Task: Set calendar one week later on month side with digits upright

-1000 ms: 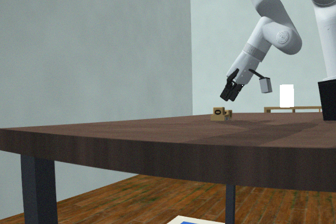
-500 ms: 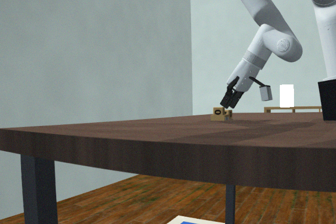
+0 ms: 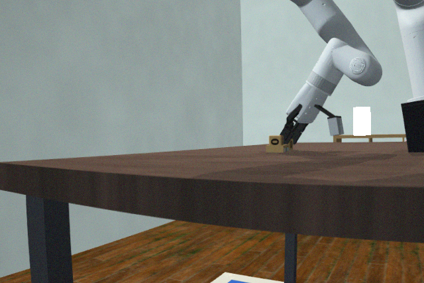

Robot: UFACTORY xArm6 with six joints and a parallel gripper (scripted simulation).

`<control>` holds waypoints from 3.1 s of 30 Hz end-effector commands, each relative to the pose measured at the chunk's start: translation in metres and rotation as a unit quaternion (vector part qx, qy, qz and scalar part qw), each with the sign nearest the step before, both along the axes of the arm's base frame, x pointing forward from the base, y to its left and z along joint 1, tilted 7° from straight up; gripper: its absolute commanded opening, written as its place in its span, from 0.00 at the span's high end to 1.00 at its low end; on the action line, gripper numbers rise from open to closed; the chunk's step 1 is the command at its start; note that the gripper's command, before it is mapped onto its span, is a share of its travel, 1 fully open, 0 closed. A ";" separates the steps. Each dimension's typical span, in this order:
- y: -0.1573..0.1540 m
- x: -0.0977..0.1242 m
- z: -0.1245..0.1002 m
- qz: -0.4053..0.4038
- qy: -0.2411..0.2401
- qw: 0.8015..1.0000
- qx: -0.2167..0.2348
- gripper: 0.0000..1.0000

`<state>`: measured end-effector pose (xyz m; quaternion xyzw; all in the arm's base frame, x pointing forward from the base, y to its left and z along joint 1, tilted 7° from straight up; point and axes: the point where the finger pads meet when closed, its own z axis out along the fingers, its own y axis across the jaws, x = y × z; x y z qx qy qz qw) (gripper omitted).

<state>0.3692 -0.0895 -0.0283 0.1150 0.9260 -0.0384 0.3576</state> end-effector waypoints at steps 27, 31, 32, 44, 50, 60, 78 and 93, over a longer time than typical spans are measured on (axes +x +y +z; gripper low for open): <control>0.000 0.001 -0.005 0.000 -0.001 1.000 0.000 0.53; 0.000 0.001 -0.005 0.000 -0.001 1.000 0.000 0.53; 0.000 0.001 -0.005 0.000 -0.001 1.000 0.000 0.53; 0.000 0.001 -0.005 0.000 -0.001 1.000 0.000 0.53; 0.000 0.001 -0.005 0.000 -0.001 1.000 0.000 0.73; 0.000 0.001 -0.005 0.000 -0.001 1.000 0.000 0.73; 0.000 0.001 -0.005 0.000 -0.001 1.000 0.000 0.73; 0.000 -0.001 0.012 0.000 -0.001 1.000 0.000 0.73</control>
